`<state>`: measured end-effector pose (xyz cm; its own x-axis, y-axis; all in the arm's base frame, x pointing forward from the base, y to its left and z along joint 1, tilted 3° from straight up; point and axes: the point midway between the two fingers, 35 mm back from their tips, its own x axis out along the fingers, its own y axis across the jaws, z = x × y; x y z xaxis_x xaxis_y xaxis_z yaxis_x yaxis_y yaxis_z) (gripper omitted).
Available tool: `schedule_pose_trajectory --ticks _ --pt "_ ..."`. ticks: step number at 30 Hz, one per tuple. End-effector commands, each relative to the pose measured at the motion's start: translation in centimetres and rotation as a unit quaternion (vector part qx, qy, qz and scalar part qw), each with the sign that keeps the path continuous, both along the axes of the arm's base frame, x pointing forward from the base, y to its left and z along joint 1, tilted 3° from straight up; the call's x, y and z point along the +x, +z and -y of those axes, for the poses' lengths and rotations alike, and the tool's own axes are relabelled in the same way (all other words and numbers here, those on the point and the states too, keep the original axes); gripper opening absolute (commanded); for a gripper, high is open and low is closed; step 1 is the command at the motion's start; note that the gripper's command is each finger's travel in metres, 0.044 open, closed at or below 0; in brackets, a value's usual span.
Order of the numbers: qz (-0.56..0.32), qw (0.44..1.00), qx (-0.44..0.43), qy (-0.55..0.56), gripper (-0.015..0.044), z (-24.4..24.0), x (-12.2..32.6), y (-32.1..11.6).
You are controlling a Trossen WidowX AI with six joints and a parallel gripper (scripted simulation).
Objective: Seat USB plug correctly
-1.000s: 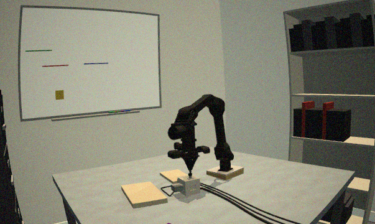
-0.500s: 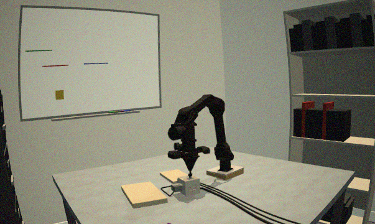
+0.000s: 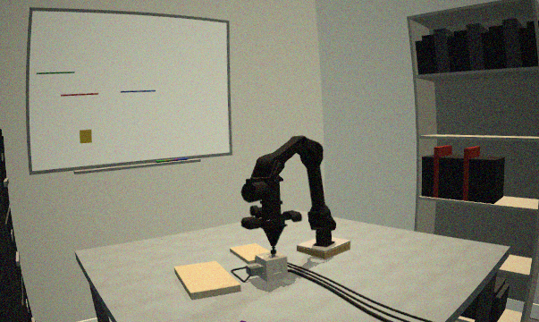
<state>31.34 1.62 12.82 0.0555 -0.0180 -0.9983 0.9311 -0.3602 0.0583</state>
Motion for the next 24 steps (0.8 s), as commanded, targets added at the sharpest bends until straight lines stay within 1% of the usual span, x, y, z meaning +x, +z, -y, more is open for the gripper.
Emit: schedule_pose_trajectory --ticks 1,24 --pt "-0.001 1.0 0.003 0.002 0.0 -0.06 -0.04 -0.16" --pt "-0.001 1.0 0.003 0.002 0.0 -0.04 -0.03 -0.44"
